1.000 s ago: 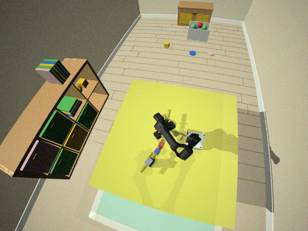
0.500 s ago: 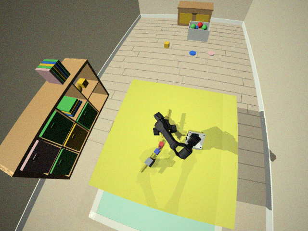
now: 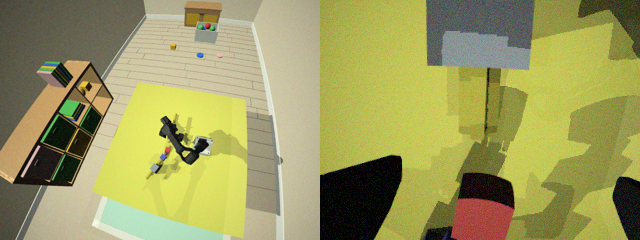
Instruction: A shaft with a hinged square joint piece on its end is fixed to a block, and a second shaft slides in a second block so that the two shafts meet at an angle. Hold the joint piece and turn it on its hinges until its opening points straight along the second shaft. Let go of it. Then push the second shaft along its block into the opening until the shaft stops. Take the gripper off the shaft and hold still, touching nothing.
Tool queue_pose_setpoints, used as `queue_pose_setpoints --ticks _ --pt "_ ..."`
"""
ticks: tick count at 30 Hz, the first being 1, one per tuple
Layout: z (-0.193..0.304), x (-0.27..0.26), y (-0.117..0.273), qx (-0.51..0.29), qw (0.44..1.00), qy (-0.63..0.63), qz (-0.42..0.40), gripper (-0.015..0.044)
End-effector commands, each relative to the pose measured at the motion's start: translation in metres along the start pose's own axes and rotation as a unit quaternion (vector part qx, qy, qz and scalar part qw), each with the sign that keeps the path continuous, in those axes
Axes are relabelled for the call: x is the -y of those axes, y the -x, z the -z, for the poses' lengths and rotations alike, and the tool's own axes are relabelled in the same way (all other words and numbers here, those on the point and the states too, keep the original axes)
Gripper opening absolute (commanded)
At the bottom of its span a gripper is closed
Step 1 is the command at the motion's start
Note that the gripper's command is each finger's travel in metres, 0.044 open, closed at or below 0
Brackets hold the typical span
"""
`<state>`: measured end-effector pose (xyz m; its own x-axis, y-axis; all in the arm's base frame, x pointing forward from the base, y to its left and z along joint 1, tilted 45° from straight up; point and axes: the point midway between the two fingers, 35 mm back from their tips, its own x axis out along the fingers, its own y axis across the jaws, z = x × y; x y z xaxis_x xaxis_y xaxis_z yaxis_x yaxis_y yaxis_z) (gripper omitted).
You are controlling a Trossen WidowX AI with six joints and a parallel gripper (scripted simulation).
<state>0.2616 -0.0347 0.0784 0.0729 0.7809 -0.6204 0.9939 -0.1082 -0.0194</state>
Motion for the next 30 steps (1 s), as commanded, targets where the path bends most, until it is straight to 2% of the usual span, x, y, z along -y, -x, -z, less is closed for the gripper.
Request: queue_pose_setpoints --ticks 1,6,21,30 --pt "-0.001 0.0 -0.002 -0.006 0.999 -0.044 -0.001 0.044" --pt "-0.001 -0.001 -0.005 -0.006 0.999 -0.047 -0.001 0.044" --pt "-0.01 0.0 -0.077 -0.008 0.999 -0.046 -0.001 0.044" --pt "0.018 -0.004 -0.083 -0.007 0.999 -0.046 -0.002 0.044"
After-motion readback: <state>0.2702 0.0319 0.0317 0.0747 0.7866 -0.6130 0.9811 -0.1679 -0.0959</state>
